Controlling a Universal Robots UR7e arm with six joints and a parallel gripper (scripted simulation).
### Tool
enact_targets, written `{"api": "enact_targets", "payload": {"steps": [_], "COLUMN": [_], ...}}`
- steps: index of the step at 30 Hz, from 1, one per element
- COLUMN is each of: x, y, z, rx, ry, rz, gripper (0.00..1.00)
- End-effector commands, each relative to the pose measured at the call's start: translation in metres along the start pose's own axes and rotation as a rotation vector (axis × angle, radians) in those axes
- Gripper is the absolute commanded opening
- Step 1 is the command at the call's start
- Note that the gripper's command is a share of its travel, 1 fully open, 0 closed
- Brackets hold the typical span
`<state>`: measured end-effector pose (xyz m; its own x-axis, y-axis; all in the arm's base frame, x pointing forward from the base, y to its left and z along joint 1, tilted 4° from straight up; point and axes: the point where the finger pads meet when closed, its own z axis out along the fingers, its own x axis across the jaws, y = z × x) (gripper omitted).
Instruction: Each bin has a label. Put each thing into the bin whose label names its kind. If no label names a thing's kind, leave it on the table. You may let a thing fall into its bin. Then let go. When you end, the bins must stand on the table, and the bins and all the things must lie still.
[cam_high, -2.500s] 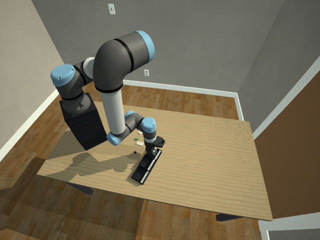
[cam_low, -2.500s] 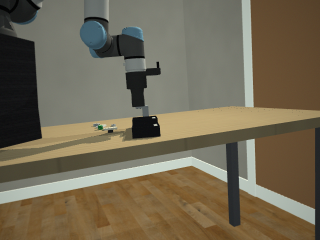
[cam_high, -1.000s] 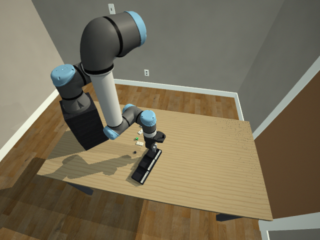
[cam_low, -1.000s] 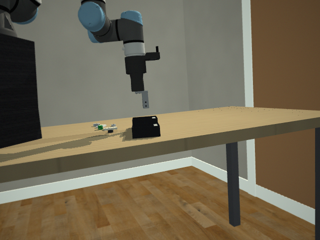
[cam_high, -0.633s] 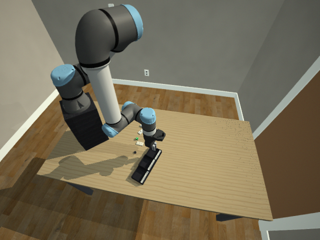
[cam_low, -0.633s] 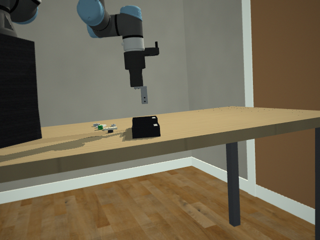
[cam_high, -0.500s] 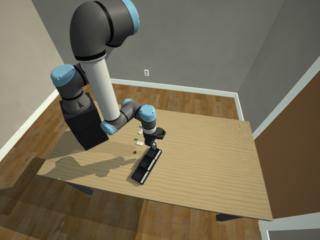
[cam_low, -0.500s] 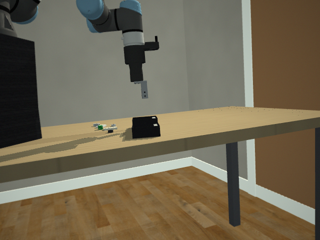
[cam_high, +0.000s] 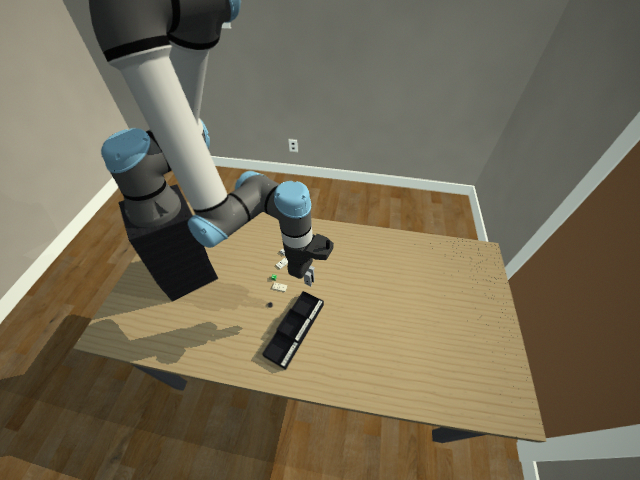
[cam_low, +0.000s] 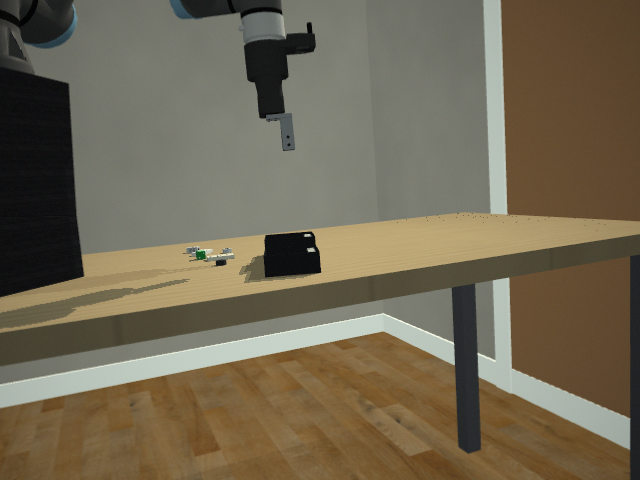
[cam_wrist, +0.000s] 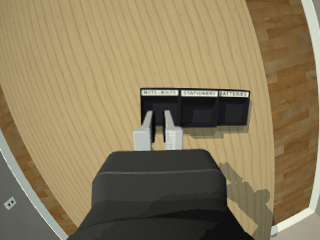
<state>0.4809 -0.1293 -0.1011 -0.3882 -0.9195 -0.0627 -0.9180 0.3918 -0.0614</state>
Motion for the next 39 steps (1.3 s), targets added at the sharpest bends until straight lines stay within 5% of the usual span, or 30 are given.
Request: {"api": "enact_targets", "payload": {"steps": [1, 10, 11, 16, 39], "x": [0.001, 0.0, -0.006, -0.02, -0.11], "y": [0.004, 0.005, 0.013, 0.031, 0.144], "z": [-0.008, -0.007, -0.002, 0.008, 0.072], "rx": [-0.019, -0.021, -0.025, -0.026, -0.026], "ry": [-0.004, -0.004, -0.004, -0.002, -0.001], "rz": [0.002, 0.001, 0.05, 0.195, 0.198], "gripper": [0.31, 0.31, 0.62, 0.62, 0.62]}}
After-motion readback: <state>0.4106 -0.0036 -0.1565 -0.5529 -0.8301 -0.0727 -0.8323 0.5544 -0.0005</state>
